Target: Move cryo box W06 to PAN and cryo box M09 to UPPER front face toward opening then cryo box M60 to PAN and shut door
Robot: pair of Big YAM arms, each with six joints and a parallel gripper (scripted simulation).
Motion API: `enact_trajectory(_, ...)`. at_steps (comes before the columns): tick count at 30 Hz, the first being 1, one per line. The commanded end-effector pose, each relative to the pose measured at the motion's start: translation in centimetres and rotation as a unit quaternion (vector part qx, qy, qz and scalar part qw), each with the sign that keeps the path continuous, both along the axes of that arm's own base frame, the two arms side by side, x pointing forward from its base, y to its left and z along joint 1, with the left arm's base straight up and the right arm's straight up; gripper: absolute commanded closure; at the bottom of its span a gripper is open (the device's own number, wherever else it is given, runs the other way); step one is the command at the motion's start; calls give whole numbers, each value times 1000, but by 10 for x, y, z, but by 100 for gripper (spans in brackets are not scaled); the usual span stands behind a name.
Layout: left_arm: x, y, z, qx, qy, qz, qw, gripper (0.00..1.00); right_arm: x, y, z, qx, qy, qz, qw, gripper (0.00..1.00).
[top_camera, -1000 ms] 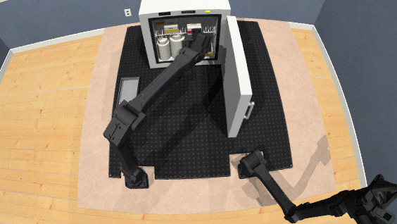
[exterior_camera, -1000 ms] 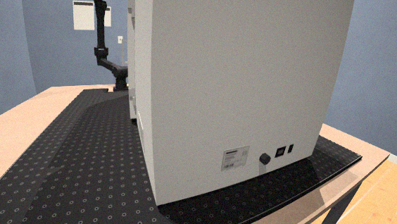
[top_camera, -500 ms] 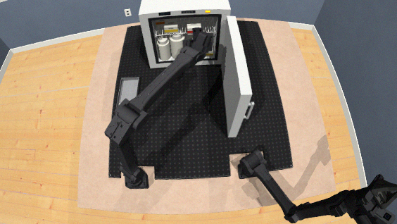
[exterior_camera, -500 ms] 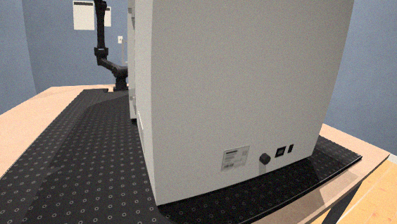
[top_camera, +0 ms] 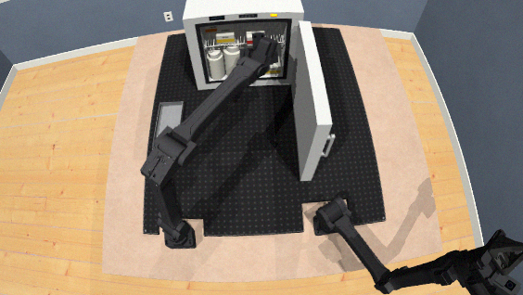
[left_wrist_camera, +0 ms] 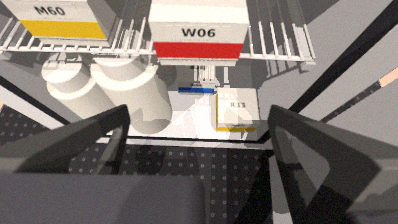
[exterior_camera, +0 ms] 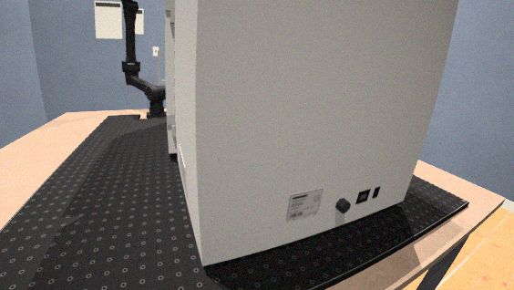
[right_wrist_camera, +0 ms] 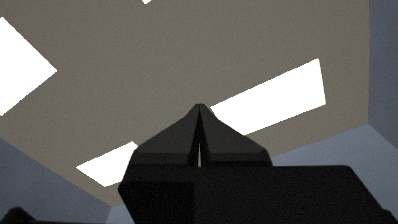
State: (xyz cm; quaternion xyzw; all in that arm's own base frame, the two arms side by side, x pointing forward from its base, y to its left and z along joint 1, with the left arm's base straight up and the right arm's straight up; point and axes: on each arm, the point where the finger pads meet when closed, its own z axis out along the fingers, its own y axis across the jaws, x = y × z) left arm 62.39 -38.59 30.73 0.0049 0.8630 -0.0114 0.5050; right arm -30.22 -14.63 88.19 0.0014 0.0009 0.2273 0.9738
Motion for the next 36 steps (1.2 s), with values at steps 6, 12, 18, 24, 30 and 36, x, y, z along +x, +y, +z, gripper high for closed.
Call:
enact_trajectory(6,29,-5,20,-13,-26,-1,1000,0,13,7,3,-8,13,-5,1000,100)
enact_trajectory(12,26,-7,18,-4,-14,-5,1000,0,13,7,3,-8,13,-5,1000,100)
enact_trajectory(18,29,0,14,0,-9,-1,1000,0,13,7,3,-8,13,-5,1000,100)
enact_trajectory(24,21,0,-9,13,7,-5,1000,0,13,7,3,-8,13,-5,1000,100)
enact_trajectory(30,31,-6,20,-4,-15,-4,1000,0,13,7,3,-8,13,-5,1000,100)
enact_trajectory(36,37,-1,17,-3,-13,-1,1000,0,13,7,3,-8,13,-5,1000,100)
